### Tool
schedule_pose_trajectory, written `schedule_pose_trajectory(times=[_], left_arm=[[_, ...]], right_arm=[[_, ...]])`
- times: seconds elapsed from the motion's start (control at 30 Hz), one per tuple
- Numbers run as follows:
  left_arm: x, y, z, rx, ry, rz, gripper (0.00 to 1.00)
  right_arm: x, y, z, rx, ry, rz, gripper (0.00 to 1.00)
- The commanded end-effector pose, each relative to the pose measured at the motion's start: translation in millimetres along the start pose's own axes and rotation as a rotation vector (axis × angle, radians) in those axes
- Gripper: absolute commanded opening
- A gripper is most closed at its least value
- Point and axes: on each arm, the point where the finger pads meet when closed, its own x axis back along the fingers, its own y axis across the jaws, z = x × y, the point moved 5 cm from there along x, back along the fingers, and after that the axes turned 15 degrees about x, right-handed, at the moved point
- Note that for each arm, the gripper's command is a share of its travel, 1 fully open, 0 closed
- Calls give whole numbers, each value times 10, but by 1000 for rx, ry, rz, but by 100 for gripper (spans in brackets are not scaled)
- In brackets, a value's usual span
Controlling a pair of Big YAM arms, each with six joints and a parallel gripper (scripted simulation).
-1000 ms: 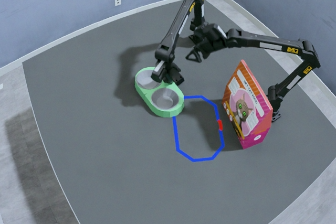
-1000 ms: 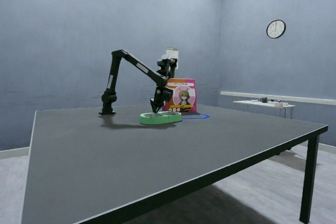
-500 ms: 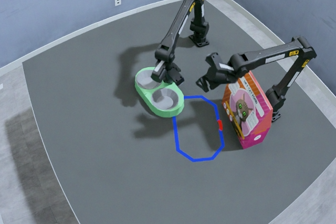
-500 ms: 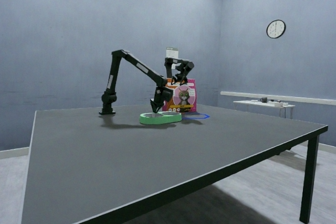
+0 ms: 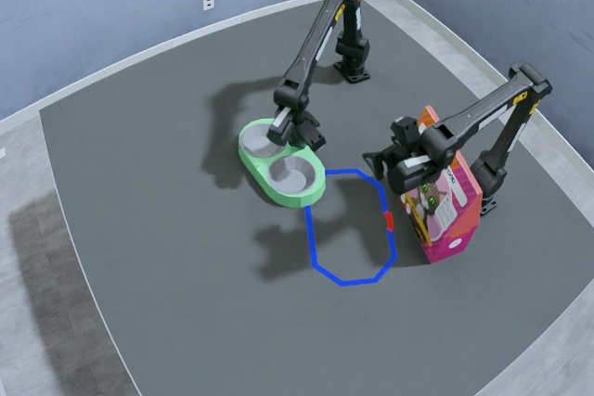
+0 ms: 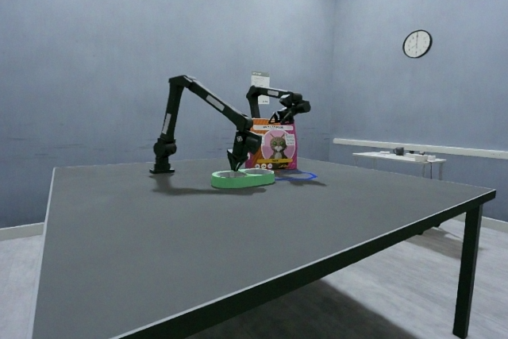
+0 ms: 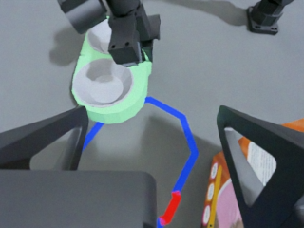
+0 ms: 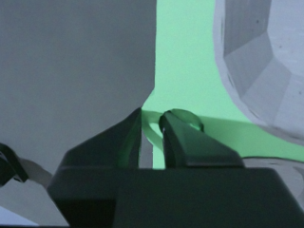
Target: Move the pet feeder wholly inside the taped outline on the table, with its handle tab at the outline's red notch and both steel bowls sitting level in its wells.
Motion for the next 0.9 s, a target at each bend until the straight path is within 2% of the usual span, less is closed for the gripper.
schedule_pose_trajectory(times=[0.0,0.6,0.87], left_arm=[[150,85,-258,-105,-27,-1,100],[183,88,-254,-74,-53,4,100],[138,23,-200,-76,-48,11,100]], right_arm=[[109,-108,-28,-10,-11,36,10],[103,-207,-69,-33,-16,45,10],[86,-225,-384,-91,-29,47,10]])
